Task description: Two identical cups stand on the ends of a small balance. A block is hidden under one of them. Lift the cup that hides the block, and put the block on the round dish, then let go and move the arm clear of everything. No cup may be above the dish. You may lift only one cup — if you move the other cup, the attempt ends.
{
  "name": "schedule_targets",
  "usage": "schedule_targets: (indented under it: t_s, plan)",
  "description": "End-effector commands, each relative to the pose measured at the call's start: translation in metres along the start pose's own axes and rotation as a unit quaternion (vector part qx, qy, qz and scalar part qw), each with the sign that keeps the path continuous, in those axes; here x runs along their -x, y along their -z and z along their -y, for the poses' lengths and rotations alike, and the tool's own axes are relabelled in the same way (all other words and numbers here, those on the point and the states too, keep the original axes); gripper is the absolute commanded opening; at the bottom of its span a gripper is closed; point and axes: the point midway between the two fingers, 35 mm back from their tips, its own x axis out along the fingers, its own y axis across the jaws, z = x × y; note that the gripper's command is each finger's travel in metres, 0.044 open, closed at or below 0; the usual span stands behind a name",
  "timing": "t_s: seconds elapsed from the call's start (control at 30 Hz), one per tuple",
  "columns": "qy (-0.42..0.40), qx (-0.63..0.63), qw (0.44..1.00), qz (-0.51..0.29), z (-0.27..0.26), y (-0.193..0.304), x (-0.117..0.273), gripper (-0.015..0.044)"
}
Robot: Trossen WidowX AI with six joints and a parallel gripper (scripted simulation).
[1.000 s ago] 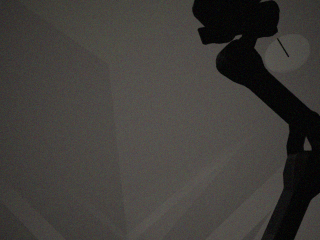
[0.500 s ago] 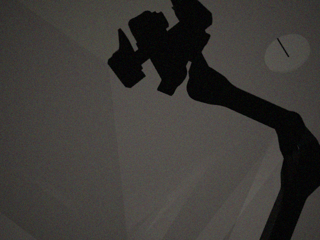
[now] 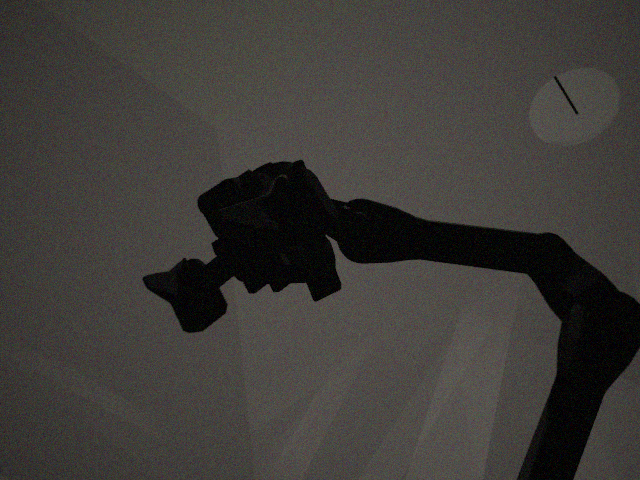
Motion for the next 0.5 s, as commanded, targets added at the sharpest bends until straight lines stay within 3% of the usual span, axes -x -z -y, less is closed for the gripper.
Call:
schedule_targets:
  t_s: [0.0,0.47]
  plan:
    - [0.042,0.023,0.997,-0.06,0.044,0.06,0.01,0.044]
    - [-0.006,0.08,0.975,-0.208,0.059,0.193,0.046,0.044]
